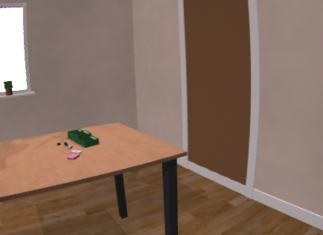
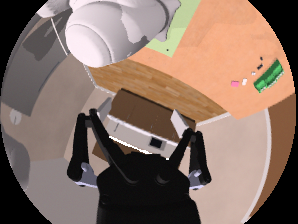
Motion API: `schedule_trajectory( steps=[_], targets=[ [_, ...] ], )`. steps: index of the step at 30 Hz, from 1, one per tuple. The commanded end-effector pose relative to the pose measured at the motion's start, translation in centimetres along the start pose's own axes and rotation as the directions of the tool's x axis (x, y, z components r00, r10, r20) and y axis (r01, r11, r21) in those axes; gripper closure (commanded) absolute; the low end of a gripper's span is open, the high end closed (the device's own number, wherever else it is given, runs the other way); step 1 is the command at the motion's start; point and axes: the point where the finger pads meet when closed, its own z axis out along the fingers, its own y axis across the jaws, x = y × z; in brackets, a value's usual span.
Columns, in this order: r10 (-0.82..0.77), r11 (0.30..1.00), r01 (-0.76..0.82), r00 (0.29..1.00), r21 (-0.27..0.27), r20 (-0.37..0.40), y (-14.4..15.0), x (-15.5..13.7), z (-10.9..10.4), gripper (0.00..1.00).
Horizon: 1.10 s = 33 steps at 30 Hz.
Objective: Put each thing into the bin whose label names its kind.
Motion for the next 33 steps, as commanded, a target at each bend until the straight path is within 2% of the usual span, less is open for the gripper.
schedule_trajectory(
  steps=[1, 17, 18, 32, 33],
  targets=[
    [0.000, 1.000, 0.000, 1.000, 0.000, 0.000, 0.0, 0.0, 0.0, 0.00],
    [0.000, 1.000, 0.000, 1.000, 0.000, 0.000, 0.0, 0.0, 0.0, 0.00],
    [0.000, 1.000, 0.000, 1.000, 0.000, 0.000, 0.2, 0.6, 0.6, 0.95],
    [0.000, 1.000, 0.000, 1.000, 0.000, 0.000, 3.2, 8.5, 8.6, 0.95],
    [0.000, 1.000, 0.000, 1.000, 0.000, 0.000, 3.2, 8.5, 8.6, 0.95]
  ],
)
